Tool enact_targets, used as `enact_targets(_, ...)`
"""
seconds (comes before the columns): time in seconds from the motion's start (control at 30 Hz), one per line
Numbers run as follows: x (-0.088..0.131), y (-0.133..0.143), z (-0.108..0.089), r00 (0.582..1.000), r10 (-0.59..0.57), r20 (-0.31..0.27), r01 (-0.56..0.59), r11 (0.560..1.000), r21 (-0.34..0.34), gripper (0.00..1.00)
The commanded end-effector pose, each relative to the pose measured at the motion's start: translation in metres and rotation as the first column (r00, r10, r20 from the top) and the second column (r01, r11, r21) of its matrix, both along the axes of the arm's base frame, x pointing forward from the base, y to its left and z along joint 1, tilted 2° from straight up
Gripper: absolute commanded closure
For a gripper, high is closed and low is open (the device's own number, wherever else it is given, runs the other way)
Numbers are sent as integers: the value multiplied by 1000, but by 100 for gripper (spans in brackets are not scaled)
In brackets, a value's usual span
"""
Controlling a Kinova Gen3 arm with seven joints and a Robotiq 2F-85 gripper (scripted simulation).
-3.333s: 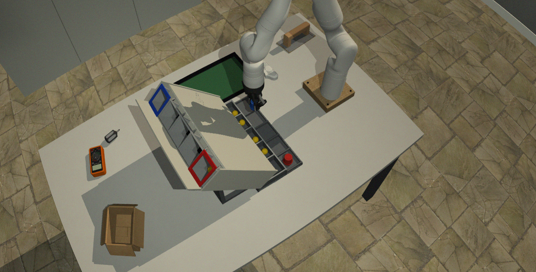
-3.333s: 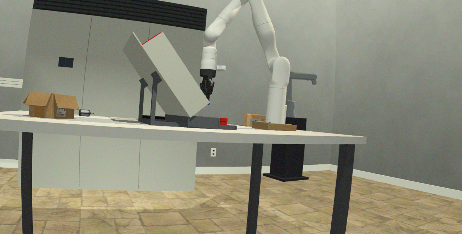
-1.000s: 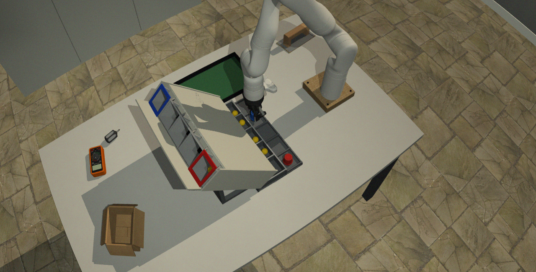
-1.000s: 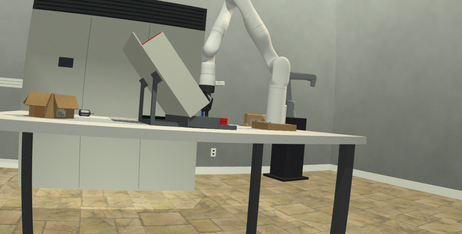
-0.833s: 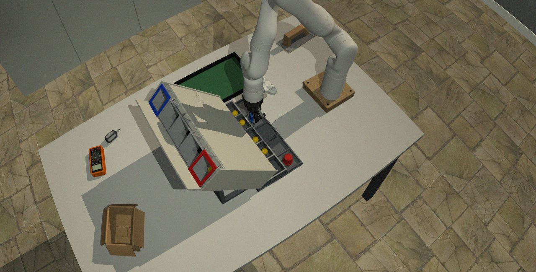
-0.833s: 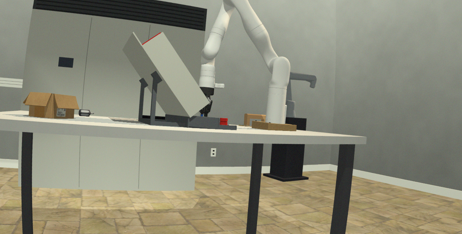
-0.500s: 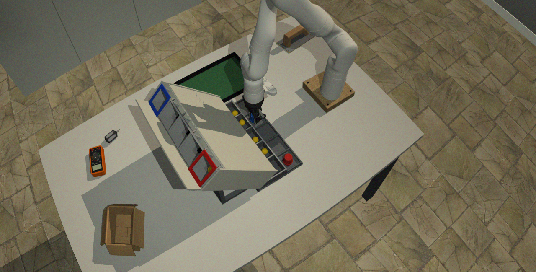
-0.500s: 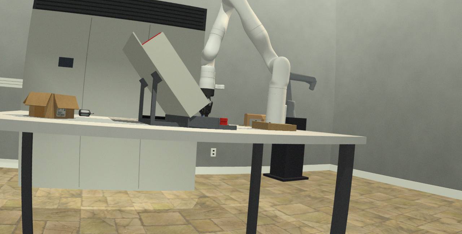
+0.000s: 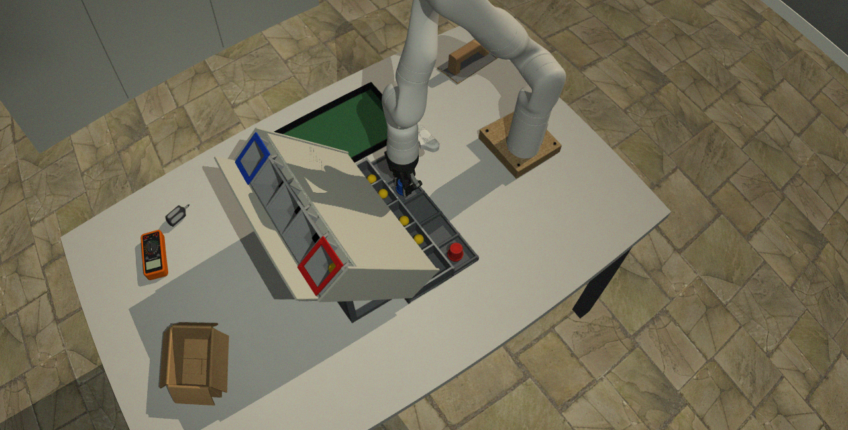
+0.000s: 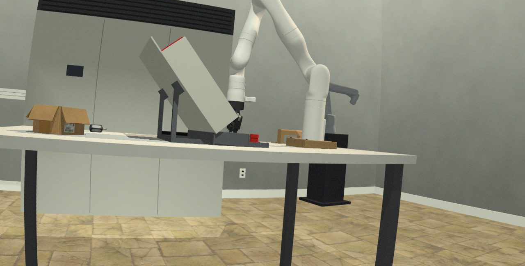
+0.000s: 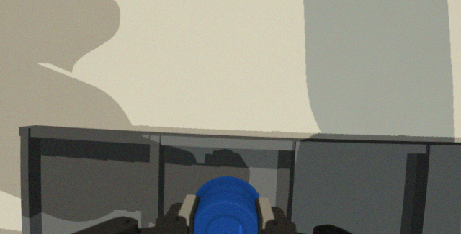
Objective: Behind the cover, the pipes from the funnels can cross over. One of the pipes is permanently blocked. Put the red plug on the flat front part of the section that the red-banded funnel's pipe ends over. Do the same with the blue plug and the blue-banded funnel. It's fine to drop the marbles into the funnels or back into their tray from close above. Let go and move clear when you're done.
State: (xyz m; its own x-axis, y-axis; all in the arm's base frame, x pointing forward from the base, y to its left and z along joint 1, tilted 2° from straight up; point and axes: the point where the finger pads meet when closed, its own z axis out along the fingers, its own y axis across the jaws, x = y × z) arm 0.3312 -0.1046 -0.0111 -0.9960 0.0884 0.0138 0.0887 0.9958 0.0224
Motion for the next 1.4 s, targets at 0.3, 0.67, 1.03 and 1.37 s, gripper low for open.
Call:
enact_targets(0.3,0,0,0,1000,0,1,0,1000,0,58)
enact_targets(0.67,0,0,0,1000,0,1,0,1000,0,58)
enact_targets(1.03,0,0,0,1000,0,1,0,1000,0,58)
enact_targets(1.37,0,0,0,1000,0,1,0,1000,0,58)
